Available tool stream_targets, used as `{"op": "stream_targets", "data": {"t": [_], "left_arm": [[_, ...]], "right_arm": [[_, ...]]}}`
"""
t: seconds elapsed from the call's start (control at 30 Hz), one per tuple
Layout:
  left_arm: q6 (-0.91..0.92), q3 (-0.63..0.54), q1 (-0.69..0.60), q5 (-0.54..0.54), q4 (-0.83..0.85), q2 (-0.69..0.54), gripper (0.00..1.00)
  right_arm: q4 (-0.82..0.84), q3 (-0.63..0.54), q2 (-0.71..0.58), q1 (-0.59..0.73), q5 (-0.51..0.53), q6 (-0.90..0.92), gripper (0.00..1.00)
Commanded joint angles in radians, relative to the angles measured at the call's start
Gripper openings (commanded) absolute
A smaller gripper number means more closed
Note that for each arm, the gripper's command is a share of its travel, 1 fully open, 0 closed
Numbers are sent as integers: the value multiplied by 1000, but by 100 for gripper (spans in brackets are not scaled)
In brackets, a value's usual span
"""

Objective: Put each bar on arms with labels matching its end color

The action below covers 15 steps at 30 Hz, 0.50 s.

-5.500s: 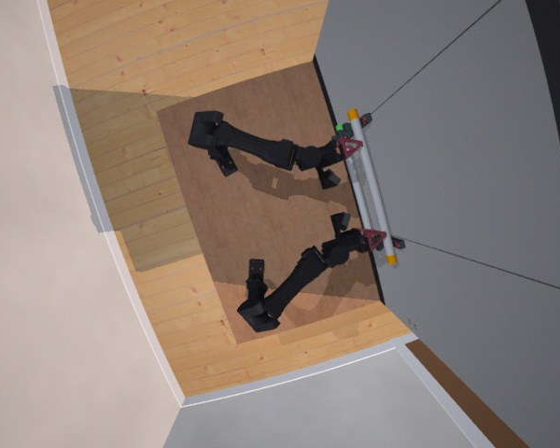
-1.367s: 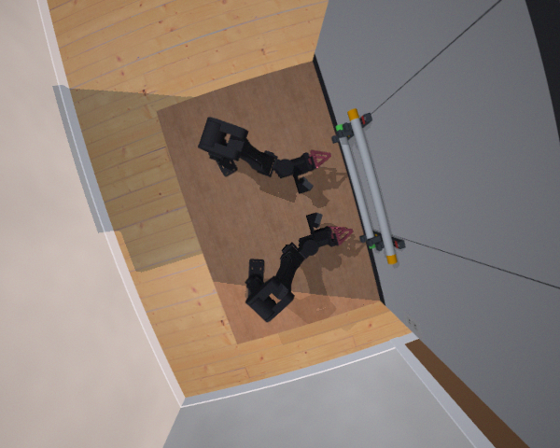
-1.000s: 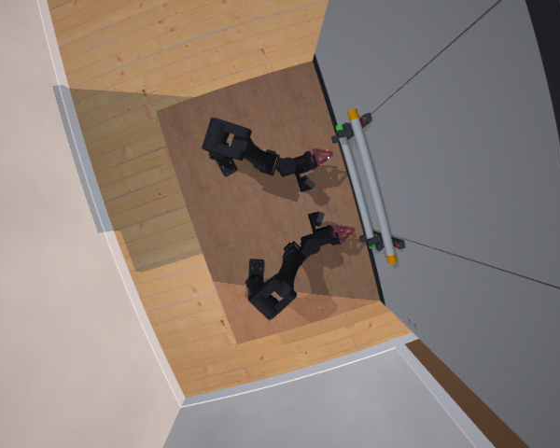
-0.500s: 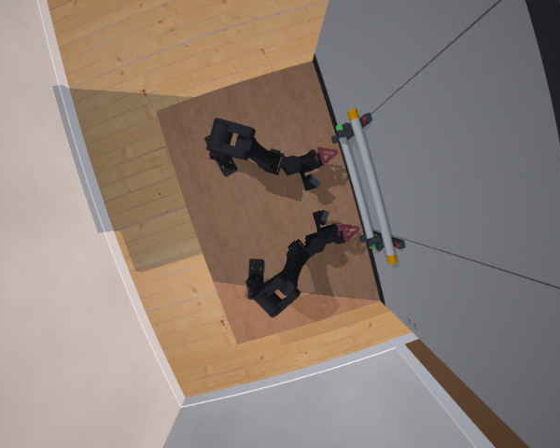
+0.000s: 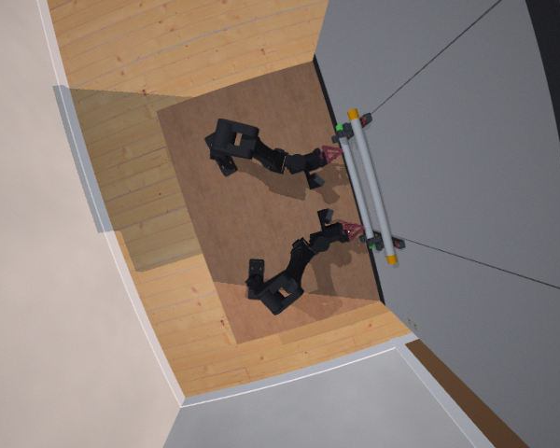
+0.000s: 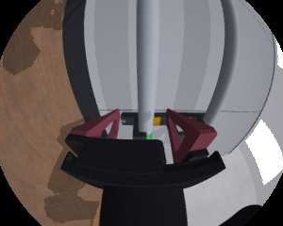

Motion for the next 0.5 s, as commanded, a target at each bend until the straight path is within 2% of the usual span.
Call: {"op": "stream_targets", "data": {"t": [0.0,0.47], "left_arm": [[-3,44,16,19,-18,13,74],[-3,107,40,43,-40,53,74]], "right_arm": [[-23,43,12,-14,-15,5,74],[-47,110,55,-31,-32,5,74]]}}
